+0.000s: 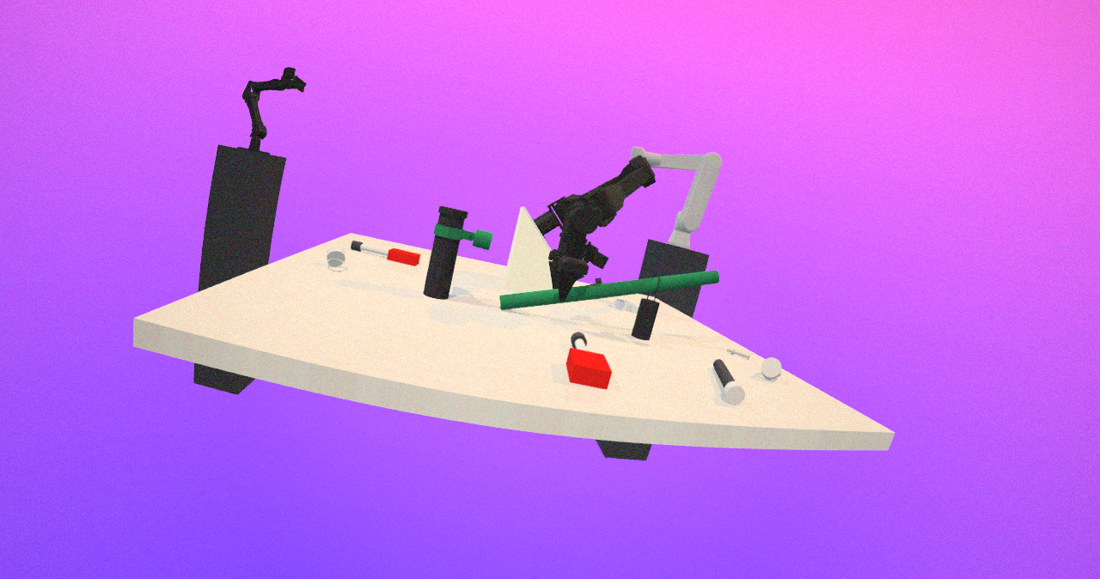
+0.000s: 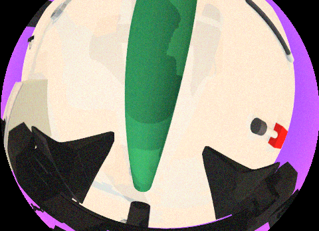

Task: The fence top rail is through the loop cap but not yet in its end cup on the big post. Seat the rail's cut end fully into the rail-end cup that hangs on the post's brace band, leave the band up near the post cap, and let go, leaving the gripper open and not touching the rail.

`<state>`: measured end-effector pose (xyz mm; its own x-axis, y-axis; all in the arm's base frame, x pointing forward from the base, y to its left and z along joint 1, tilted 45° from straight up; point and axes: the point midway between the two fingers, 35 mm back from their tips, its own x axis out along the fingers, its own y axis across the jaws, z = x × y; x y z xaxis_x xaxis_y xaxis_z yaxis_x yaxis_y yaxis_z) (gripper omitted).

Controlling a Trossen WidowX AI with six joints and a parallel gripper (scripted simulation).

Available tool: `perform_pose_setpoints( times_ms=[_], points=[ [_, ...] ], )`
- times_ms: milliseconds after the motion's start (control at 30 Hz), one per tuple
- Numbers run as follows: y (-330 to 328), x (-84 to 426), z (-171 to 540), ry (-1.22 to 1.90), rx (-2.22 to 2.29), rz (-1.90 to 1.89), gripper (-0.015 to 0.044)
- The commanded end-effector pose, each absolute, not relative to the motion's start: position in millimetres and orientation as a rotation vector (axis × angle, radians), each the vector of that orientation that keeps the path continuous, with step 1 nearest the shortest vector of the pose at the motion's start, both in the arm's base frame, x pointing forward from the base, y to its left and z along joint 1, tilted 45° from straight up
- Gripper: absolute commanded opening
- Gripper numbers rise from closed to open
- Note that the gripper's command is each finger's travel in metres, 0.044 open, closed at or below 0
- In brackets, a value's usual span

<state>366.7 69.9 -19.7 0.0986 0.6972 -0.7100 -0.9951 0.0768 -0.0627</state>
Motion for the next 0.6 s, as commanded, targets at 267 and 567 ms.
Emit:
perform_pose_setpoints(
  times_ms=[267,567],
  points=[
    [84.1,366.3,-34.7,0.592,-0.623,1.387,0.044],
    [89.4,366.3,-39.6,0.591,-0.622,1.387,0.0361]
  ],
)
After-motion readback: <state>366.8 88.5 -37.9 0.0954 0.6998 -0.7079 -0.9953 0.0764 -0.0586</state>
